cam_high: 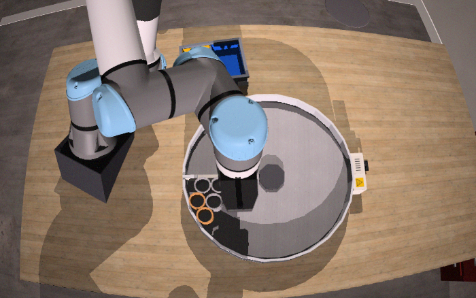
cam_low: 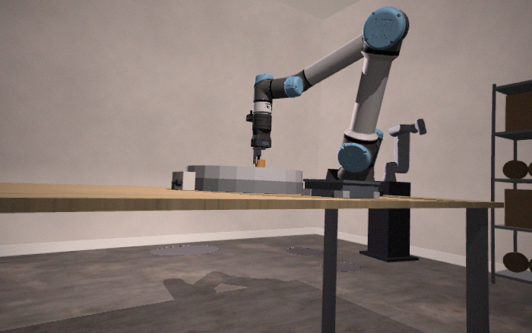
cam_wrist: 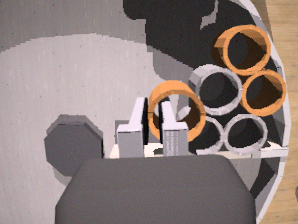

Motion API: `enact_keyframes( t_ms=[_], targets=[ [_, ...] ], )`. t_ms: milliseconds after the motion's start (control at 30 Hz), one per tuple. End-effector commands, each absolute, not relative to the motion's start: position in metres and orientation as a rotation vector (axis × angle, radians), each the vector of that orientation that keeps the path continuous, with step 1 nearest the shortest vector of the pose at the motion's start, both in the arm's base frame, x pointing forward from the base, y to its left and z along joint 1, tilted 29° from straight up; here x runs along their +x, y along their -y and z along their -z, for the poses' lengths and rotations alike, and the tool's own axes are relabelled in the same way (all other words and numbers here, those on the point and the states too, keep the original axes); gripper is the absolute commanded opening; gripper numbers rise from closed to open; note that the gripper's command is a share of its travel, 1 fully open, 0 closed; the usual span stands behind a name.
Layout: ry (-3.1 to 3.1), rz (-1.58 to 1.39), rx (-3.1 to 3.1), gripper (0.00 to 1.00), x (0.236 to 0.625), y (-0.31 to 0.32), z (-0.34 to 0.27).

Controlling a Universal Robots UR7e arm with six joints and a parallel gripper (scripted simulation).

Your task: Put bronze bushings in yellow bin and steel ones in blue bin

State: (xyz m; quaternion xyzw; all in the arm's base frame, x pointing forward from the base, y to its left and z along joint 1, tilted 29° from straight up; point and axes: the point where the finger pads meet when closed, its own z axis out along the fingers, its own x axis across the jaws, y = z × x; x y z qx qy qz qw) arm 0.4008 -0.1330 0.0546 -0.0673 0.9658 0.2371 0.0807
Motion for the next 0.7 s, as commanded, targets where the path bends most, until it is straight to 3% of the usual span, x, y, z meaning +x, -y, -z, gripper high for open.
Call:
enact_keyframes(
  t_ms=[0,667],
  targets=[
    [-2.887,-0.706,-0.201,0.0,0.4007,0.1347,-0.057],
    [-2.888,-0.703,-0.201,0.0,0.4002,0.1379,-0.062]
  ],
)
